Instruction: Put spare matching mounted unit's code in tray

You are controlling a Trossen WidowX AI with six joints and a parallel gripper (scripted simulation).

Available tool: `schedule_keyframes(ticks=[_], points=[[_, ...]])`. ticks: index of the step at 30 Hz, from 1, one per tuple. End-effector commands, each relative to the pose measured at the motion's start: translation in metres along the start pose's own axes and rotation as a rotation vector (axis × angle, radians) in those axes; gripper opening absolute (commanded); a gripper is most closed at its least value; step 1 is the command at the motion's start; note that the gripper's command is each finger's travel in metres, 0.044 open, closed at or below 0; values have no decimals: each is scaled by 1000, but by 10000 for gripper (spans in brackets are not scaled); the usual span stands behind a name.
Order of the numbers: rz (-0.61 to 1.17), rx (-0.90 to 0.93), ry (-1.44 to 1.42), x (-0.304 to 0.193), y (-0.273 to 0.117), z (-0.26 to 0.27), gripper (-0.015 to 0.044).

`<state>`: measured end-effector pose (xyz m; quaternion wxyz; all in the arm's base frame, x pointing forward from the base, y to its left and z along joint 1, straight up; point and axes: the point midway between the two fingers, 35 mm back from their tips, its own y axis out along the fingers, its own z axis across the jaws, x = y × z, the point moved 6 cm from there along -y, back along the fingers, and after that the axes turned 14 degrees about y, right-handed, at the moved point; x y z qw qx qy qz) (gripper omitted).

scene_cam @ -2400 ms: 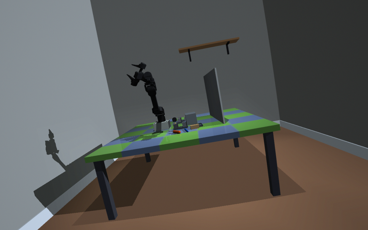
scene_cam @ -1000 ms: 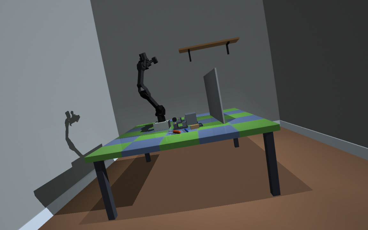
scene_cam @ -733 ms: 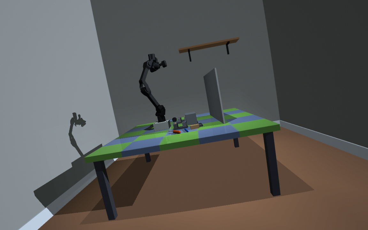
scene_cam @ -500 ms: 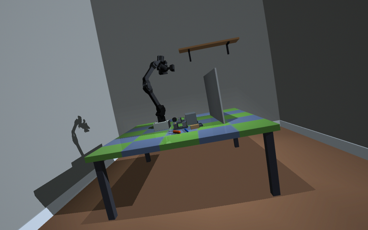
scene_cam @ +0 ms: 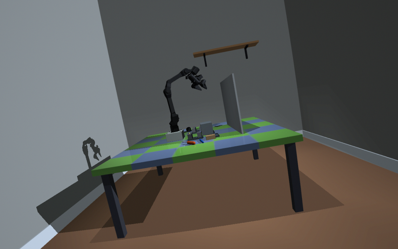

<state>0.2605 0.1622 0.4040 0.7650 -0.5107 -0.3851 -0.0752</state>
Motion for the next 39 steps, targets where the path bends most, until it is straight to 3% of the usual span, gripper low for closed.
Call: schedule_keyframes(ticks=[1,15,33,39], points=[[142,-111,110,-7,40,-41,440],[630,-404,533,-71,127,-175,440],[632,-399,520,-71,128,-172,440],[698,-241,102,-101,139,-86,440]])
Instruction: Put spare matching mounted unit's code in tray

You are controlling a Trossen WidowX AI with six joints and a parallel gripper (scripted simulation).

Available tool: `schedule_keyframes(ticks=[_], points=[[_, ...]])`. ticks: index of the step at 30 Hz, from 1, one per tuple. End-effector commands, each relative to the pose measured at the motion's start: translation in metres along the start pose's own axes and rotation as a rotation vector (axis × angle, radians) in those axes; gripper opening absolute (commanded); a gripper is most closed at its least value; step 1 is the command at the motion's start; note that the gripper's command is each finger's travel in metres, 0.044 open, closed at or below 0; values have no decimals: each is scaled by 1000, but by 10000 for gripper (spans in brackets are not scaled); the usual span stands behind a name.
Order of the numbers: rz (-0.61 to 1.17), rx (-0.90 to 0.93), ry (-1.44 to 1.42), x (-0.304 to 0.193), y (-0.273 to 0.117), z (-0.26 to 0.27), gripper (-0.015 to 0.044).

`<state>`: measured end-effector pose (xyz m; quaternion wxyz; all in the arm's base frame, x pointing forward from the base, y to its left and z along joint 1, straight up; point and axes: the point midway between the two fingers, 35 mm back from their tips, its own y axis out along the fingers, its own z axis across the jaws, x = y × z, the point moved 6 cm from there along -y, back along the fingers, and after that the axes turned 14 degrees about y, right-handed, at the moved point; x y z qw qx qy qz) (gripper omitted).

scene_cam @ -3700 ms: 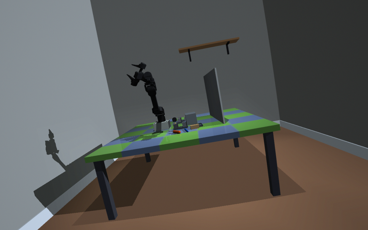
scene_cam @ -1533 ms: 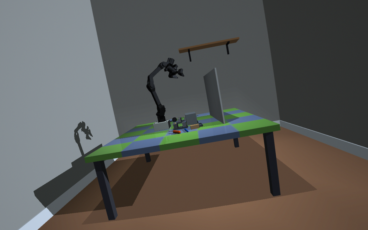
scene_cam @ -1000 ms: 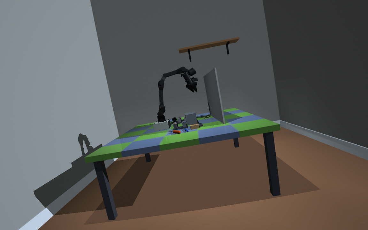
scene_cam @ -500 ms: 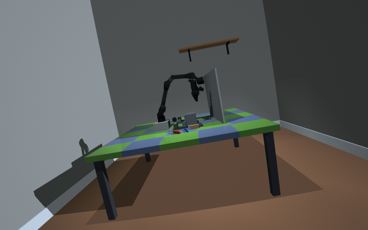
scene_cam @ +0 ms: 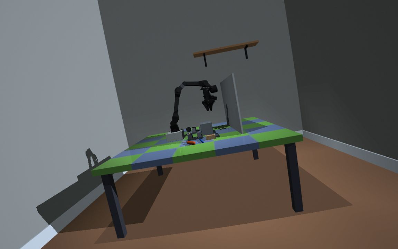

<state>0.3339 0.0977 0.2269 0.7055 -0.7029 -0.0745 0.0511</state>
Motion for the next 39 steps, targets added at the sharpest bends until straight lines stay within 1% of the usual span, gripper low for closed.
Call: schedule_keyframes(ticks=[1,7,11,13,18,21,23,24,39], points=[[8,7,-272,-34,8,46,440],[10,15,-773,-109,29,101,440],[10,21,-1106,-164,48,119,440],[10,23,-1214,-181,55,122,440],[10,23,-1228,-183,56,122,440],[10,23,-1228,-181,69,123,361],[10,23,-1228,-179,85,123,309],[10,23,-1228,-179,93,123,300],[10,23,-1228,-178,106,124,300]])
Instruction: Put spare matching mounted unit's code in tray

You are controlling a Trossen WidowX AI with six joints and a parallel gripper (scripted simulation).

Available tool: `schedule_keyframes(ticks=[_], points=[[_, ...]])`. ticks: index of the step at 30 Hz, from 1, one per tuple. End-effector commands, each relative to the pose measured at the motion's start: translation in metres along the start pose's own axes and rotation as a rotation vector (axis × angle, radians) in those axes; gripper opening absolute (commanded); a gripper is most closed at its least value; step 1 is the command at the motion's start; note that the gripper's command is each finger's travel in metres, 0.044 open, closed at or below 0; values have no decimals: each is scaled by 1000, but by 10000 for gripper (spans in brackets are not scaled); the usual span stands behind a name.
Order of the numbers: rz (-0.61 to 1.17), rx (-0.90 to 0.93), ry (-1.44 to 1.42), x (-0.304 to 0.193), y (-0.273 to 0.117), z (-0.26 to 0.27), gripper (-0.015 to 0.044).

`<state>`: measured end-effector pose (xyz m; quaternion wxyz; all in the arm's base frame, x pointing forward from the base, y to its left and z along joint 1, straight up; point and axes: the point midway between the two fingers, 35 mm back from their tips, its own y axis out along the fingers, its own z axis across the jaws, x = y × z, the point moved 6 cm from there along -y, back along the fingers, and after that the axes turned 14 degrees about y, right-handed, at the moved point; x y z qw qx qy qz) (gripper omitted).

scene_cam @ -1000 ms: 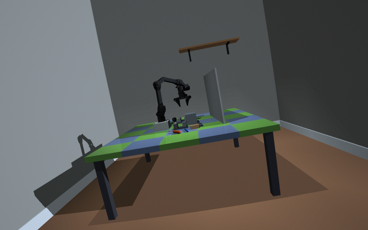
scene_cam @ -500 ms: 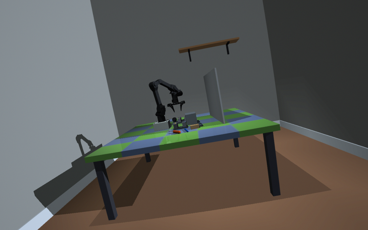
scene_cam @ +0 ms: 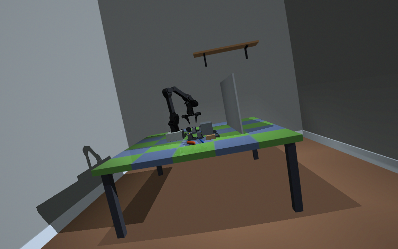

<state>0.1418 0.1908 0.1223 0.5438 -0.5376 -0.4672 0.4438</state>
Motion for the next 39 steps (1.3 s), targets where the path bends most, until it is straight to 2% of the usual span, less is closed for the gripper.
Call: schedule_keyframes(ticks=[1,39], points=[[14,7,-6,-2,9,1,300],[15,7,-6,-5,72,0,300]])
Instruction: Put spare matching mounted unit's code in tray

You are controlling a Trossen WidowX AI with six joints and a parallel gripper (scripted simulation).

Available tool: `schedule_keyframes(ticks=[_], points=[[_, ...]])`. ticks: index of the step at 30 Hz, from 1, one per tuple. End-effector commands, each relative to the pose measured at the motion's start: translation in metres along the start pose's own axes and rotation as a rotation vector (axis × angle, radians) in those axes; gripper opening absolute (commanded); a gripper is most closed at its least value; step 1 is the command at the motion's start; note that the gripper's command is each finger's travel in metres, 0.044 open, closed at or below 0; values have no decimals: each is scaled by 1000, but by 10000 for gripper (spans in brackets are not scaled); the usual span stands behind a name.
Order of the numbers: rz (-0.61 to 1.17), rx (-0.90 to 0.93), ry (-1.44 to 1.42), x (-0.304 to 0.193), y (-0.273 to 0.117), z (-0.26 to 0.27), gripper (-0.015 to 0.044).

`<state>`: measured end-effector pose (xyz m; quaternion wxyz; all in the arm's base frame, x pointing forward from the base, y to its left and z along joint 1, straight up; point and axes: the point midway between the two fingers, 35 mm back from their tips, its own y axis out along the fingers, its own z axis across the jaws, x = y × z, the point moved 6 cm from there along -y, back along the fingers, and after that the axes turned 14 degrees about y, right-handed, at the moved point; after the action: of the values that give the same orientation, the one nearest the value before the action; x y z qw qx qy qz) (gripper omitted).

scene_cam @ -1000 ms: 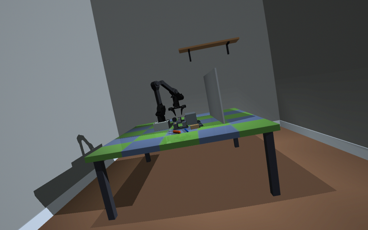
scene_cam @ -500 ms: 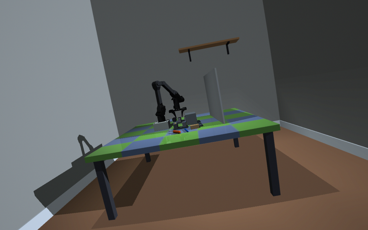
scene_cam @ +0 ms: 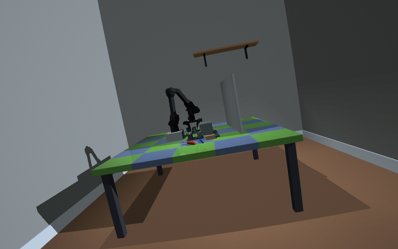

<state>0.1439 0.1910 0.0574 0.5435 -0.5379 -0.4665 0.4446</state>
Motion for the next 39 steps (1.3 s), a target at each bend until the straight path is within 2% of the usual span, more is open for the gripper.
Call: schedule_keyframes(ticks=[1,39], points=[[13,6,-6,-4,9,2,300],[13,6,-6,-5,12,2,300]])
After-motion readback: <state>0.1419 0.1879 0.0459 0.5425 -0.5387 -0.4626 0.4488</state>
